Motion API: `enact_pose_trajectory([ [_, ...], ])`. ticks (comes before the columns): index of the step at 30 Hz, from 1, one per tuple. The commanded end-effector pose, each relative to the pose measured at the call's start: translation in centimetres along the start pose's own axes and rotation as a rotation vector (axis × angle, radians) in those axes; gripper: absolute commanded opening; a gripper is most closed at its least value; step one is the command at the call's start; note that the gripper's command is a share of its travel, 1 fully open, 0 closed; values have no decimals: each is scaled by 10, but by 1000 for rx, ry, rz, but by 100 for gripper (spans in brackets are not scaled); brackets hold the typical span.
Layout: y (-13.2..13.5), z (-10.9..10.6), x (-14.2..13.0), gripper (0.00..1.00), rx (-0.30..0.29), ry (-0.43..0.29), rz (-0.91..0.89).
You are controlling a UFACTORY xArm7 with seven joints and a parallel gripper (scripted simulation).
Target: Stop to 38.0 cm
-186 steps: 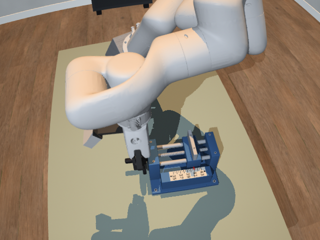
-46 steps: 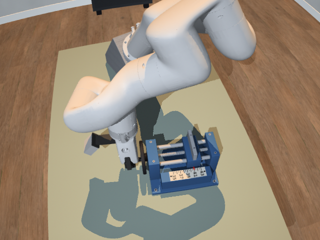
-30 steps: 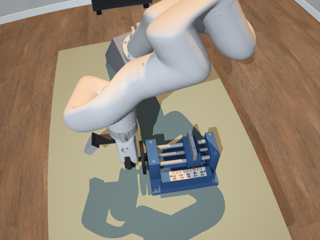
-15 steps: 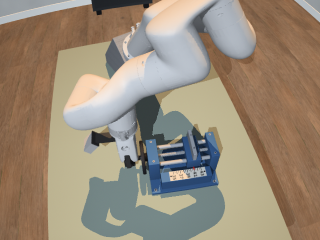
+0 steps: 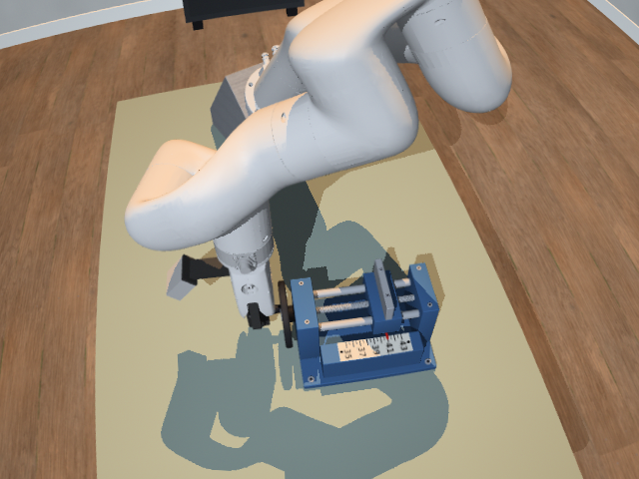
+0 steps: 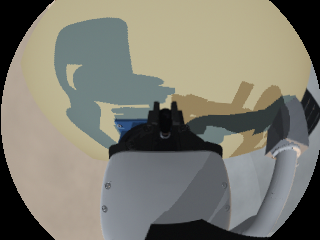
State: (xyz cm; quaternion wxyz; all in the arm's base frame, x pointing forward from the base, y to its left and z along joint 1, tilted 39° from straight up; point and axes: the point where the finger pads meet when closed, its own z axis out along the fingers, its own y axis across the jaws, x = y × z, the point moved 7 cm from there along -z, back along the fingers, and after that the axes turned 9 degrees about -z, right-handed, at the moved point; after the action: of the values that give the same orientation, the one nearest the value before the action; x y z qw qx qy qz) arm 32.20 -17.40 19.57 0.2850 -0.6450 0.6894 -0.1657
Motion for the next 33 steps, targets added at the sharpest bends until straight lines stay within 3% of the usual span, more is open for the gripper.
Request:
enact_pose_trajectory([
  [1, 3, -5, 0, 6, 2, 2, 1],
  [33, 6, -40, 0, 6, 2, 2, 1],
])
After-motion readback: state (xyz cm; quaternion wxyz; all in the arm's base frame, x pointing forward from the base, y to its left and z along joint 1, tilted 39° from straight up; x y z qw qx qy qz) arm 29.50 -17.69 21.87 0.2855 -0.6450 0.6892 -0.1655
